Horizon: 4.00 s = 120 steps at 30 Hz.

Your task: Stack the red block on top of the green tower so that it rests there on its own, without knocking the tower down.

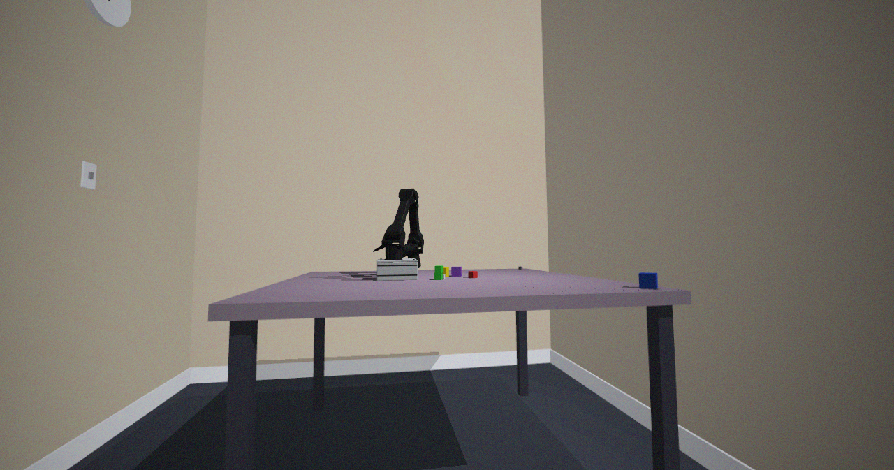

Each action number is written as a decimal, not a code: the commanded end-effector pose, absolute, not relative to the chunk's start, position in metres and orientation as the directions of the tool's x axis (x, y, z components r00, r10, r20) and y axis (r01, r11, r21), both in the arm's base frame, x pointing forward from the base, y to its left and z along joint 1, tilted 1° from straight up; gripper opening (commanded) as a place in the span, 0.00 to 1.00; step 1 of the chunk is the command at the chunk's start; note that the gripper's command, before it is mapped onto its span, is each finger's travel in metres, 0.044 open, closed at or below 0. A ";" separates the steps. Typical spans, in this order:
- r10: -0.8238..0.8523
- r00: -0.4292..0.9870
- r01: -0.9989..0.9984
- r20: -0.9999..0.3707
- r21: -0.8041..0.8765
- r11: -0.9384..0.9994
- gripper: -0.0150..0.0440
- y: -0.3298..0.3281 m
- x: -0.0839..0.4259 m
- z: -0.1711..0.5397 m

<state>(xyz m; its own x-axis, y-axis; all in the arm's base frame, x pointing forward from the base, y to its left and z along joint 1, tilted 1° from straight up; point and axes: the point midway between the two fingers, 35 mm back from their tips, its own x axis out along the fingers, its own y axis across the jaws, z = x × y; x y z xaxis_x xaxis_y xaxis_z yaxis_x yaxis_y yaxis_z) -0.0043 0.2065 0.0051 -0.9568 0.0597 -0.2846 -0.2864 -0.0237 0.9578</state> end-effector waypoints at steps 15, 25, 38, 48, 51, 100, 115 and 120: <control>0.183 -0.800 -0.577 -0.571 0.816 0.027 1.00 0.204 0.093 -0.006; 0.257 -0.590 -0.745 -0.765 0.639 0.193 1.00 0.182 0.174 -0.005; 0.228 -0.242 -0.820 -0.943 0.324 0.471 1.00 0.118 0.279 0.016; 0.180 -0.077 -0.774 -0.981 0.173 0.609 1.00 0.066 0.322 0.030; 0.145 -0.044 -0.708 -0.988 0.133 0.694 1.00 0.037 0.331 0.033; -0.019 0.016 -0.350 -1.000 -0.024 0.937 1.00 -0.081 0.343 -0.024; -0.019 0.016 -0.350 -1.000 -0.024 0.937 1.00 -0.081 0.342 -0.036; -0.019 0.016 -0.350 -1.000 -0.024 0.937 1.00 -0.081 0.342 -0.036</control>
<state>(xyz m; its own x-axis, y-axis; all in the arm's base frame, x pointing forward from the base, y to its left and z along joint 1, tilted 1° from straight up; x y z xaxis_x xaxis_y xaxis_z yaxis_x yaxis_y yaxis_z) 0.3424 -0.0797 -0.0355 0.0168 -0.0136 -0.9998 -0.3527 0.9356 -0.0187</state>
